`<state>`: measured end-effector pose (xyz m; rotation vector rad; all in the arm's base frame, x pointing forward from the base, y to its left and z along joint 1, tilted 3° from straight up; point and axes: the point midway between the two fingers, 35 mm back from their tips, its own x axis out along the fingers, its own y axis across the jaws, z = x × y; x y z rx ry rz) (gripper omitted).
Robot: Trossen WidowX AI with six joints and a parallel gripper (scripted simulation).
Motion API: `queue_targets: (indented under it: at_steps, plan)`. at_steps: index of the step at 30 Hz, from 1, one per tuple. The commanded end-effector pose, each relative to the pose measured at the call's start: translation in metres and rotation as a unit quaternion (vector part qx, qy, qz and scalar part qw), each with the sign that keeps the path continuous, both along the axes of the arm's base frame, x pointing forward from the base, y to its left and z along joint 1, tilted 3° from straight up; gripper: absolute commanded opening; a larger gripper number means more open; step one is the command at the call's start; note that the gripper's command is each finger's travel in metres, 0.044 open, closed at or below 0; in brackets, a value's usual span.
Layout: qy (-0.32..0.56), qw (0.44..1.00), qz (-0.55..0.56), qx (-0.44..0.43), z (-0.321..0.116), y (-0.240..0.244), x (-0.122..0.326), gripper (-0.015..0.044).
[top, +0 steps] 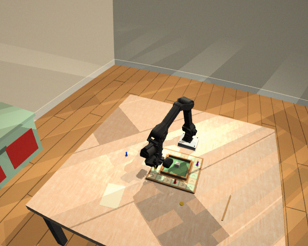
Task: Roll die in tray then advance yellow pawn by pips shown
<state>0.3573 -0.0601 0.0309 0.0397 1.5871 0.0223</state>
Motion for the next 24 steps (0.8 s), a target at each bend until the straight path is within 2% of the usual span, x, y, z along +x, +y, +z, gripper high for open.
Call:
queue_targets:
  at_steps: [1, 10, 20, 24]
  plan:
    - [0.0, 1.0, 0.001, -0.002, -0.004, 0.0, 0.0, 0.0]
    - [0.0, 1.0, 0.001, -0.002, -0.017, 0.0, 0.0, 0.0]
    - [-0.003, 1.0, 0.001, -0.001, -0.009, 0.0, 0.001, 0.0263]
    - [0.0, 1.0, 0.001, -0.002, 0.035, -0.001, 0.002, 0.0367]
